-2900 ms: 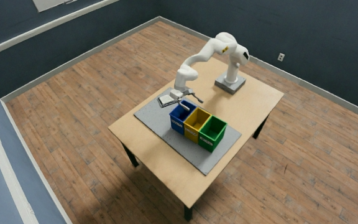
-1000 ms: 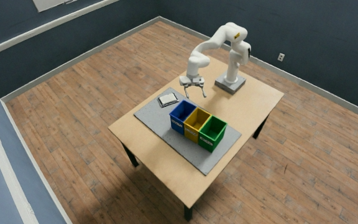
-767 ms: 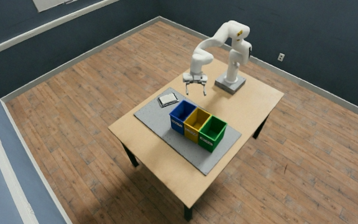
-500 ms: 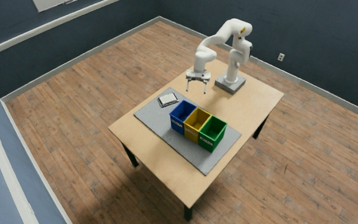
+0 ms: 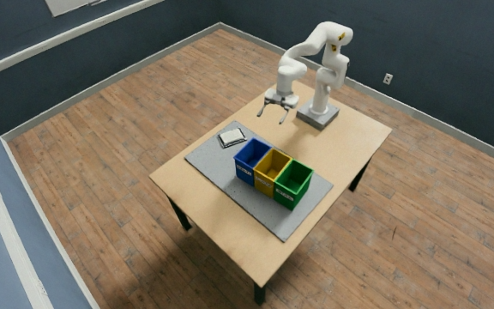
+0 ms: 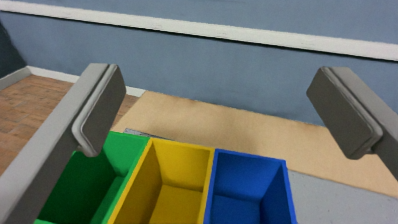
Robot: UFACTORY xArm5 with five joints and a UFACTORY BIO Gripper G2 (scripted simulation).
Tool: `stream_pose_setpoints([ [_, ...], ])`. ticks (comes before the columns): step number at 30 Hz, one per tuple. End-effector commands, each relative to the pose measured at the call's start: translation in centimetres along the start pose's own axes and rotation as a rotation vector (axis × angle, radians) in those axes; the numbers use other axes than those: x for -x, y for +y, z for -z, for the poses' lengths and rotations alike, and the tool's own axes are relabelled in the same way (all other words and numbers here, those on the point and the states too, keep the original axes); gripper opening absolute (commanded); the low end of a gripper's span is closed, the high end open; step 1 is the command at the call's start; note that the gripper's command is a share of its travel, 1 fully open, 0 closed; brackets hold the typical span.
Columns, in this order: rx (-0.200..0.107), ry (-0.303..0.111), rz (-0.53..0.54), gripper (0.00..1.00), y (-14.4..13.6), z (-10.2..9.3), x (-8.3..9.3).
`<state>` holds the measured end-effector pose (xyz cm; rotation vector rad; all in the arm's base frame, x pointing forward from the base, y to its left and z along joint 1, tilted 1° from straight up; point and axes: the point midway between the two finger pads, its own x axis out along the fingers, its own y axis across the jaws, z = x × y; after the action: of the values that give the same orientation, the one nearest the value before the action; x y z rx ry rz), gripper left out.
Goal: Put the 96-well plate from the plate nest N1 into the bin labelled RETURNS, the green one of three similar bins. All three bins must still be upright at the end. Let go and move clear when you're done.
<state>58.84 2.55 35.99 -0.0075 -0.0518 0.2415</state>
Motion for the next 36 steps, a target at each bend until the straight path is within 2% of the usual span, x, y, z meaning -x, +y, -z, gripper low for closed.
stream_pose_setpoints([
  [1,-0.004,0.019,0.119,0.37,-0.7,-0.2,1.8],
  [3,-0.006,0.029,0.164,0.37,-1.0,-0.1,2.8],
  [5,-0.006,0.029,0.164,0.37,-1.0,-0.1,2.8],
  [9,0.006,0.055,0.289,0.37,-1.3,1.7,3.5],
  [13,0.006,0.055,0.289,0.37,-1.6,3.6,4.2],
  [15,0.006,0.055,0.289,0.37,-1.6,3.6,4.2],
  [30,0.006,0.055,0.289,0.37,-2.8,10.6,6.7],
  [32,0.006,0.055,0.289,0.37,-2.8,10.6,6.7],
  [36,0.006,0.055,0.289,0.37,-3.1,12.2,7.3],
])
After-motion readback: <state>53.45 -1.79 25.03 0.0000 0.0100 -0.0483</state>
